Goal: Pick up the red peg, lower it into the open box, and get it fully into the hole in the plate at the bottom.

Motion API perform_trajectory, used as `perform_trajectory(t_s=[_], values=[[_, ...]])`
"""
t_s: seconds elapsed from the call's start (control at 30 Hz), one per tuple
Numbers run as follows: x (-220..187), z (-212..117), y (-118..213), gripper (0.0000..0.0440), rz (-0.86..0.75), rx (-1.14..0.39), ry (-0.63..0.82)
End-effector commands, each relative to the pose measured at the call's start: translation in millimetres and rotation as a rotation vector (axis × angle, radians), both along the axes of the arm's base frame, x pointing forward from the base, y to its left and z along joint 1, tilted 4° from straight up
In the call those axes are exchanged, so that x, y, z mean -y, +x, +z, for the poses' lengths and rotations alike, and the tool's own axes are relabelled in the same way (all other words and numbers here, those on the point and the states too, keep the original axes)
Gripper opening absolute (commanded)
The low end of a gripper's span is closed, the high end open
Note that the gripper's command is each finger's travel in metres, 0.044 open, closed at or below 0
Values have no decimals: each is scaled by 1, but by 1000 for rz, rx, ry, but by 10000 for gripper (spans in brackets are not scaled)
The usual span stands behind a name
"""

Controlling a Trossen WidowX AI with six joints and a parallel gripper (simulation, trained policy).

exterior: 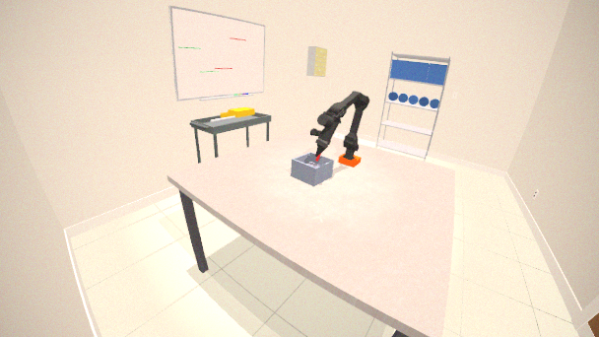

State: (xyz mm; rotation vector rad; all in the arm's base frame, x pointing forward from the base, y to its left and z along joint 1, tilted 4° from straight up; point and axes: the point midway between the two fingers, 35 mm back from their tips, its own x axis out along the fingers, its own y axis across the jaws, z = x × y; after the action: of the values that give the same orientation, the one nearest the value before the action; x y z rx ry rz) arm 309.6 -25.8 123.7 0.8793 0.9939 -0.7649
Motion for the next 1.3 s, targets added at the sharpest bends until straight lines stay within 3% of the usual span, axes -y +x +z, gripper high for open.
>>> perform_trajectory(t_s=[0.0, 0.33, 0.57, 1.27], values=[[5, -7, 5, 10, -4, -18, 9], [14, -34, 14, 17, -4, -81, 23], [21, -49, 18, 150, 26, -136, 9], [49, -40, 60, 234, 61, -156, -10]])
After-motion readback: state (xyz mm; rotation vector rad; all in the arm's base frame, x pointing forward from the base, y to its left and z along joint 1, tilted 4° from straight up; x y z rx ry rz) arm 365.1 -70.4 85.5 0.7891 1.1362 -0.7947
